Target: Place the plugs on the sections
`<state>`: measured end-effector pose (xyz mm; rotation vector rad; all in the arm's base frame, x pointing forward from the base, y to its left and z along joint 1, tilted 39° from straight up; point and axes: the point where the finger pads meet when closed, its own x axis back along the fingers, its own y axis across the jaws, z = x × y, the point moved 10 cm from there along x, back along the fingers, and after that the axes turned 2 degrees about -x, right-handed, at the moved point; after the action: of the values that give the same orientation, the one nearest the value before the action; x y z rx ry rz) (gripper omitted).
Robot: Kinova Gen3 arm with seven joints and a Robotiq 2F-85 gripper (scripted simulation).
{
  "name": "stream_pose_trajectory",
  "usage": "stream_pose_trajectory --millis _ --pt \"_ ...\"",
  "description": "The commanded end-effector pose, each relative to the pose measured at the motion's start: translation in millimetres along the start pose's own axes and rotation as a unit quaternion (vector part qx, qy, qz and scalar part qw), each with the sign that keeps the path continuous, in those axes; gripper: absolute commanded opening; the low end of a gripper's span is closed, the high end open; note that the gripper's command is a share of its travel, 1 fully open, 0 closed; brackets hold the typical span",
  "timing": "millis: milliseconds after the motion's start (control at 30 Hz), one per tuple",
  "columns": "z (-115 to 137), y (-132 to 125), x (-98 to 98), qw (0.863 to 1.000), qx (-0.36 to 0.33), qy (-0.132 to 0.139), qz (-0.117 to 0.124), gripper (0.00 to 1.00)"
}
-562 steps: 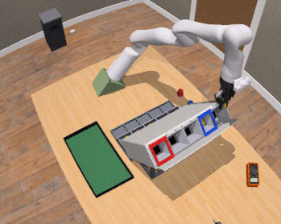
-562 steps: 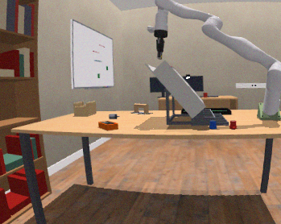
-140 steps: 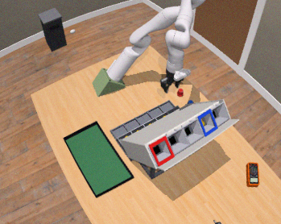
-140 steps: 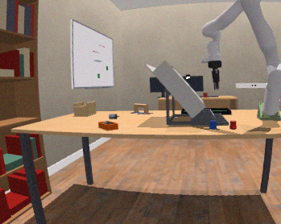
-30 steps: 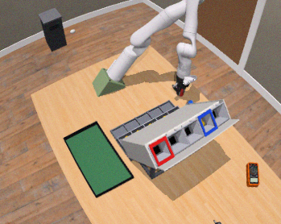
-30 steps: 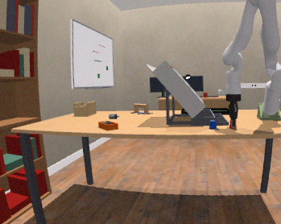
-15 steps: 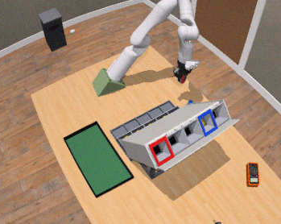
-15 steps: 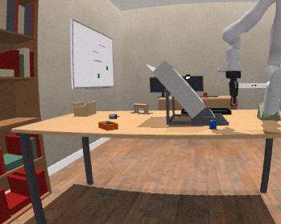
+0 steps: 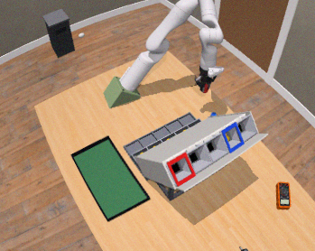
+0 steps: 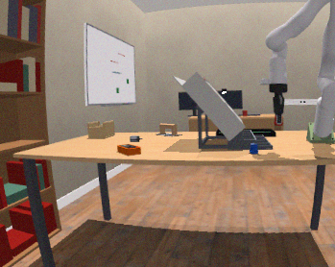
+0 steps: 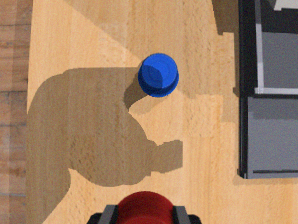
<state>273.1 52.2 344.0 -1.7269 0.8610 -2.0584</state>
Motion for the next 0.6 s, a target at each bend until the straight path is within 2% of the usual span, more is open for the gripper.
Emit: stream_pose_trajectory --millis 0,33,67,167,367,567 --pt "0 0 0.4 1.0 0.0 0.001 0.0 0.0" --pt "0 0 0.4 1.0 0.0 0.001 0.0 0.0" --pt "15 68 2.7 1.0 0.0 0.001 0.0 0.0" --pt "17 79 2.8 1.0 0.0 0.001 0.0 0.0" --pt "31 145 5.4 1.0 0.0 0.001 0.0 0.0" --pt "31 147 5.4 1.0 0.0 0.001 0.0 0.0"
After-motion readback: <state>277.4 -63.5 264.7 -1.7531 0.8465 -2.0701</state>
